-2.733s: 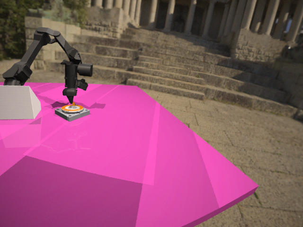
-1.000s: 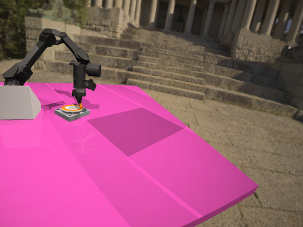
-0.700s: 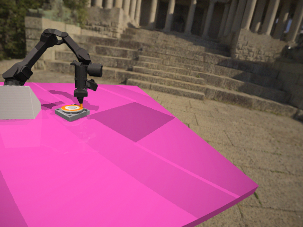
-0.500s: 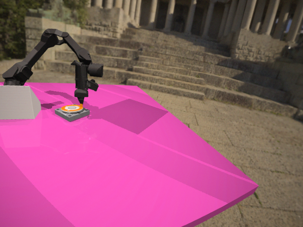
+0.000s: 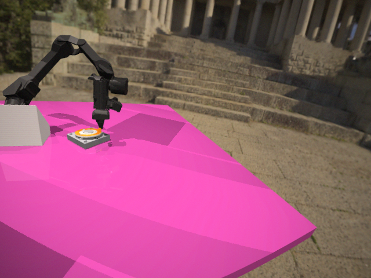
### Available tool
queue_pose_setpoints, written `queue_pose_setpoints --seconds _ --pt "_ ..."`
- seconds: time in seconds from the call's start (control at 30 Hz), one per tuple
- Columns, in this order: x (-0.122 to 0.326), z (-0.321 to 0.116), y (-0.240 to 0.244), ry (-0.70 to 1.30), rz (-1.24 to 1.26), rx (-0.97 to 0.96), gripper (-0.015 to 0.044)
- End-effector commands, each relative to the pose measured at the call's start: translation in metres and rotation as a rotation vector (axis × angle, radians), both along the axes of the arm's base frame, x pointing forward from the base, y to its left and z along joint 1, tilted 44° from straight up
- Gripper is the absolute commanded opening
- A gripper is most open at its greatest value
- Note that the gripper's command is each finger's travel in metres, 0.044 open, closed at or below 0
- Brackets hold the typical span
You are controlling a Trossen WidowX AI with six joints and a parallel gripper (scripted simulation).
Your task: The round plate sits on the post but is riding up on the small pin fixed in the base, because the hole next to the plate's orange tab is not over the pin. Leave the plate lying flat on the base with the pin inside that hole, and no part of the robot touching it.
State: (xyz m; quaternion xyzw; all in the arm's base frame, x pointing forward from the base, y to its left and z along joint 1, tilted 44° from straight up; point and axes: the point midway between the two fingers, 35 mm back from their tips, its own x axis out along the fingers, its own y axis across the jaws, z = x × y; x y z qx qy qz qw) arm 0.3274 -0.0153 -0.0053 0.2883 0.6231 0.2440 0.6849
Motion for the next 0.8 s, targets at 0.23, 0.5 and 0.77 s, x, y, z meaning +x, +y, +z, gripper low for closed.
queue_pose_setpoints --seconds 0.23,0.5,0.77 --pt "0.0 -0.01 -0.012 0.003 0.001 -0.007 0.0" --pt "-0.003 -0.016 -0.018 0.003 0.001 -0.008 0.0" --pt "-0.007 -0.021 -0.024 0.003 0.001 -0.008 0.0"
